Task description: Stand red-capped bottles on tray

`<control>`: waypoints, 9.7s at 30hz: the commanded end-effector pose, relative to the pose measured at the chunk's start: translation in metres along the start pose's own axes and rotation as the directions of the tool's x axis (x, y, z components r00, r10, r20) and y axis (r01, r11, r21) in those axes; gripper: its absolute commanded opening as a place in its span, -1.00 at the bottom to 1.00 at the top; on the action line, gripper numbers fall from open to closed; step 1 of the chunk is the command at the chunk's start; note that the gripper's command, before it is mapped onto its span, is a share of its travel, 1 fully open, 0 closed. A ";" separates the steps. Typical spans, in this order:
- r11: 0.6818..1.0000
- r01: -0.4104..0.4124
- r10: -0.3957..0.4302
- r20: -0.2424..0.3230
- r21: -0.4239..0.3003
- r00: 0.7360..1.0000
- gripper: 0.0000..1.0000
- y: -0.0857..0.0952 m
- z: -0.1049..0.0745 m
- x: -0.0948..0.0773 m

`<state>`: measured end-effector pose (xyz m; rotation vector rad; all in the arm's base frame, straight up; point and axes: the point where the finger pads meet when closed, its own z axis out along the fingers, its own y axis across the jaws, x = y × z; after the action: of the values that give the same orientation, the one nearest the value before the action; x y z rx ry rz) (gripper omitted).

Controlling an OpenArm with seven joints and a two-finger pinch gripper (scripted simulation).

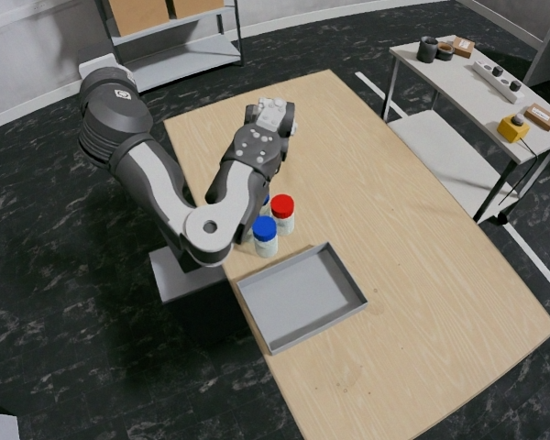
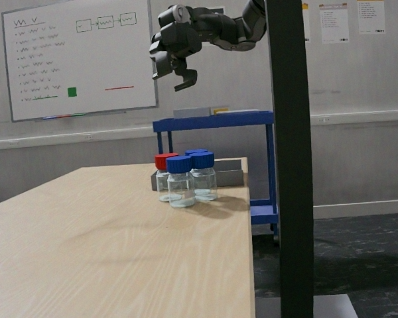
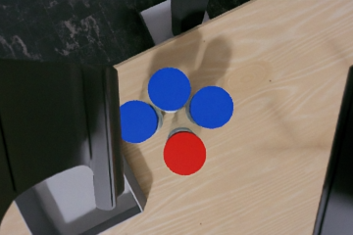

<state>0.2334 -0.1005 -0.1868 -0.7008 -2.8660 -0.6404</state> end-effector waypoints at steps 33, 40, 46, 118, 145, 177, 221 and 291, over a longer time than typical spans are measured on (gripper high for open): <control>0.977 0.105 -0.118 0.059 0.183 0.991 -0.16 -0.003 0.024 -0.027; 0.934 0.164 -0.205 0.100 0.316 0.974 -0.16 -0.004 0.032 -0.045; 0.892 0.199 -0.268 0.121 0.407 0.956 -0.16 -0.005 0.038 -0.057; 0.886 0.195 -0.266 0.116 0.420 0.957 -0.16 -0.053 0.149 -0.086; 0.887 0.193 -0.265 0.119 0.420 0.957 -1.00 -0.054 0.153 -0.088; 0.887 0.193 -0.265 0.119 0.420 0.957 -1.00 -0.054 0.153 -0.088; 0.886 0.195 -0.265 0.116 0.420 0.957 -1.00 -0.043 0.126 -0.082; 0.887 0.194 -0.265 0.117 0.420 0.957 -1.00 -0.048 0.040 -0.055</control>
<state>0.2567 -0.1426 -0.2537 -0.3606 -3.1116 0.0219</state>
